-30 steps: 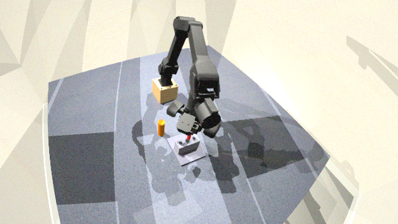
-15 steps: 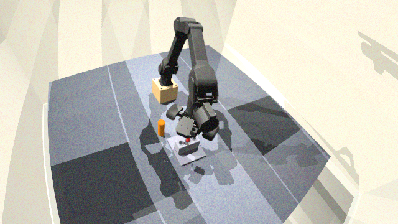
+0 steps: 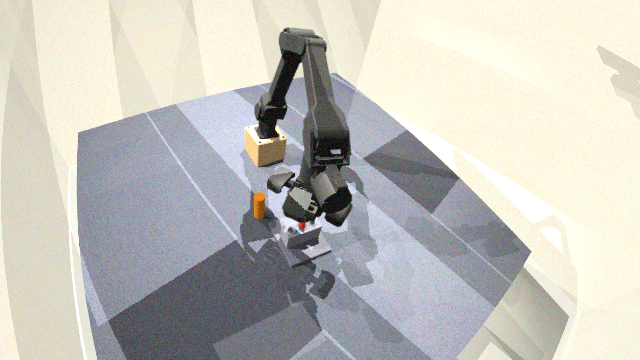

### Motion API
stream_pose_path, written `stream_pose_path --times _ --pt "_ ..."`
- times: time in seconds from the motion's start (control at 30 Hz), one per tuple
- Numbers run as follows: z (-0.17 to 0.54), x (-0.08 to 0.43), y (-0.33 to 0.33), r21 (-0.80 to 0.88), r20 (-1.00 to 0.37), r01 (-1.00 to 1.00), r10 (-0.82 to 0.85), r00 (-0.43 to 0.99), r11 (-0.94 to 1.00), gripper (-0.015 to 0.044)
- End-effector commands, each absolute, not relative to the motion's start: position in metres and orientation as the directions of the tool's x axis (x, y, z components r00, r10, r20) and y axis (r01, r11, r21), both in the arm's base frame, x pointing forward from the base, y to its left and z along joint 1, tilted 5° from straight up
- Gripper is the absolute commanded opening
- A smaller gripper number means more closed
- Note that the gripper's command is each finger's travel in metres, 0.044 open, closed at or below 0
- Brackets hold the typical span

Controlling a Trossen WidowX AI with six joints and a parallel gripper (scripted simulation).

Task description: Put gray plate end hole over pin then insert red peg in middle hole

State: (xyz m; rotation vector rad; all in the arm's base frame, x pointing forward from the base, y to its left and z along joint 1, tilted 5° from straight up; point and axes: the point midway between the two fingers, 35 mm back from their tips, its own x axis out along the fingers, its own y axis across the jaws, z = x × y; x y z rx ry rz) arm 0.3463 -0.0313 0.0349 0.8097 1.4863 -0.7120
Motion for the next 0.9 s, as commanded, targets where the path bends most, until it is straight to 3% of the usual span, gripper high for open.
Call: stream_pose_path --times 0.0,0.23,0.43,0.87 --pt "0.0349 0.3463 -0.0313 0.029 -0.997 0.825 0.076 -0.017 0.565 0.0" --pt "0.0349 0.3463 -0.0313 0.029 -0.997 0.825 0.076 -0.017 0.565 0.0" --pt "0.0349 0.3463 -0.0313 0.029 -0.997 0.825 0.076 -0.017 0.565 0.015" --pt "0.0377 0.3464 -0.0314 0.03 -0.997 0.826 0.073 -0.014 0.563 0.015"
